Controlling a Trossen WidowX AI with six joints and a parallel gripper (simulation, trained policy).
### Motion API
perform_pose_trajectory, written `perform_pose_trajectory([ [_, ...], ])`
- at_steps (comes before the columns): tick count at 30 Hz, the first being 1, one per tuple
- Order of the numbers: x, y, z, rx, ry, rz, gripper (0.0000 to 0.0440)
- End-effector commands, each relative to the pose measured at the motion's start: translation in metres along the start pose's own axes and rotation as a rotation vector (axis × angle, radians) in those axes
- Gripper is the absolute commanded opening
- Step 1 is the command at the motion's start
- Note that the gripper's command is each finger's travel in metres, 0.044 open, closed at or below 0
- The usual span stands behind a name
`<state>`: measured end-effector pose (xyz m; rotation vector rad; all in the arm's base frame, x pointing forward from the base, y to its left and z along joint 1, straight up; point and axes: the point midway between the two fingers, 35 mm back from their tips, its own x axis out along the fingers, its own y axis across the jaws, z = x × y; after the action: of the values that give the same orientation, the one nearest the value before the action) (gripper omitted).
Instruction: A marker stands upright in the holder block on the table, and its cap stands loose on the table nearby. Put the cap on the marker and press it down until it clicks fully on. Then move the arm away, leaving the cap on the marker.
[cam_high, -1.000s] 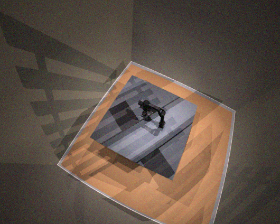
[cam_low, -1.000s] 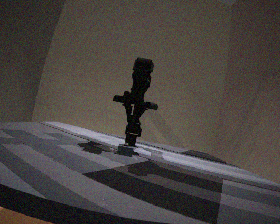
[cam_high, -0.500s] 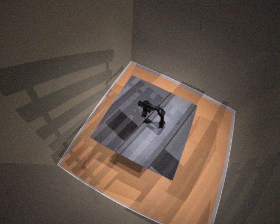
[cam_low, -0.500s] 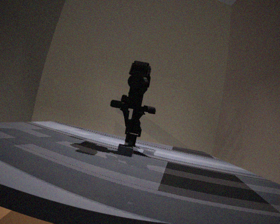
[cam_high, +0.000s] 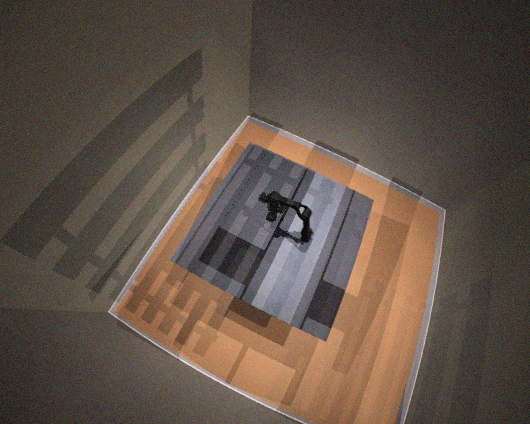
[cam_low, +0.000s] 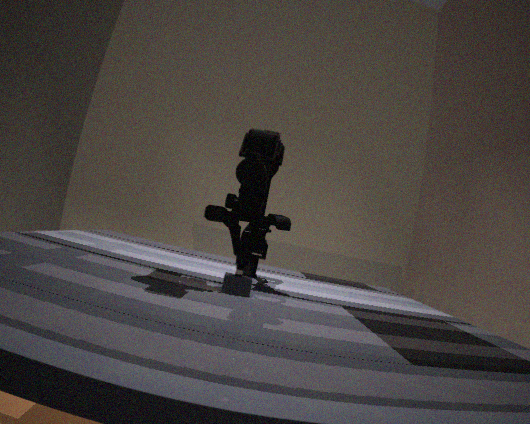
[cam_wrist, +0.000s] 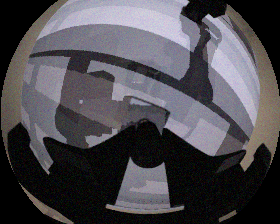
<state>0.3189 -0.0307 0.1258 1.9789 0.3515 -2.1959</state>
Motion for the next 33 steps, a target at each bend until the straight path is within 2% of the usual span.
perform_pose_trajectory([
  [1,0.009,-0.003,0.0,-0.013,-0.008,-0.021,0.0],
  [3,0.012,-0.002,-0.001,-0.018,-0.009,-0.021,0.0001],
  [7,0.021,-0.002,0.001,-0.024,-0.028,-0.02,0.0106],
  [27,0.035,0.005,0.006,-0.06,-0.043,0.003,0.0136],
  [30,0.036,0.001,0.014,-0.059,-0.062,-0.013,0.0163],
  [33,0.033,0.0,0.018,-0.059,-0.063,-0.016,0.0234],
])
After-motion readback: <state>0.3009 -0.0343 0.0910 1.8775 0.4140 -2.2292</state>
